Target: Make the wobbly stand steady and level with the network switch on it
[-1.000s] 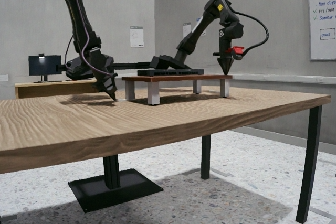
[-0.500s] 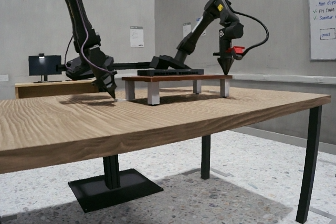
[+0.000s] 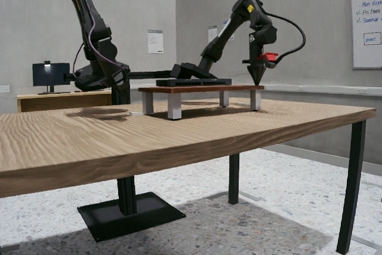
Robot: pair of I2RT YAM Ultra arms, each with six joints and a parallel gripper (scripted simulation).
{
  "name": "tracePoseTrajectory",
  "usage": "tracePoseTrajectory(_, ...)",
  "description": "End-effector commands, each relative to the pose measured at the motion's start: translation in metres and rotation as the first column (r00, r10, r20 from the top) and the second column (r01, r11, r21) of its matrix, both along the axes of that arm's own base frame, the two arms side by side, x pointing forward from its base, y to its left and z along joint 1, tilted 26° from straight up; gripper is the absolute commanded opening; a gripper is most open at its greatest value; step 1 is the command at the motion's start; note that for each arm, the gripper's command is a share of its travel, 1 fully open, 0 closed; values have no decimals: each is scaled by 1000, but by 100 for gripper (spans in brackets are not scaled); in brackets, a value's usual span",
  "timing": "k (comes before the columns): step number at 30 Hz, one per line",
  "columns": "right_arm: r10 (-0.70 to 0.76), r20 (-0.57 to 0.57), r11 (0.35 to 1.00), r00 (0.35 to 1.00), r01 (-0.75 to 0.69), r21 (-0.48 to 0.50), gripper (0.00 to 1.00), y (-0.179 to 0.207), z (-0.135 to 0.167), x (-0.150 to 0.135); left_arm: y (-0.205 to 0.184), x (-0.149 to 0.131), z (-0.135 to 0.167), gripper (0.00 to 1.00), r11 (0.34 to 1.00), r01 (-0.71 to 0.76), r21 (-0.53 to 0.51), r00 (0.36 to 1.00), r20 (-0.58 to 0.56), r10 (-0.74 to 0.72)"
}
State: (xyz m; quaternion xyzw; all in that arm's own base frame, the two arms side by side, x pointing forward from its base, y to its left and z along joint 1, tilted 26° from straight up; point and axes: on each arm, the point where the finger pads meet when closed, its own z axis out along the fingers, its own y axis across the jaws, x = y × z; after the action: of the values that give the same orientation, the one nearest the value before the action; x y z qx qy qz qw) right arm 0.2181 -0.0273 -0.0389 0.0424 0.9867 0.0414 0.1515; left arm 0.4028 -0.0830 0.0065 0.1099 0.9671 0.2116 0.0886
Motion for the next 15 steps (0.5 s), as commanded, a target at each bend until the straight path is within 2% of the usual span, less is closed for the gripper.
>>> tracePoseTrajectory(1, 8, -37, 1000, 999, -8, 9, 0, 6, 22, -7, -11, 6, 1, 0, 1000, 20, -14, 1000, 18, -20)
tracePoseTrajectory(2, 27, 19, 1000, 999, -28, 7, 0, 5, 22, 7, -11, 6, 1, 0, 1000, 20, -14, 1000, 18, -20)
tracePoseTrajectory(9, 27, 16, 1000, 1000, -27, 7, 0, 5, 20, 4, -11, 6, 1, 0, 1000, 20, -14, 1000, 18, -20)
tracePoseTrajectory(13, 30, -47, 999, 998, -29, 23, 0, 10, -3, -18, -11, 6, 1, 0, 1000, 20, -14, 1000, 18, -20)
tracePoseTrajectory(15, 30, 5, 1000, 1000, -30, 10, 0, 5, 9, 2, -11, 6, 1, 0, 1000, 20, -14, 1000, 18, -20)
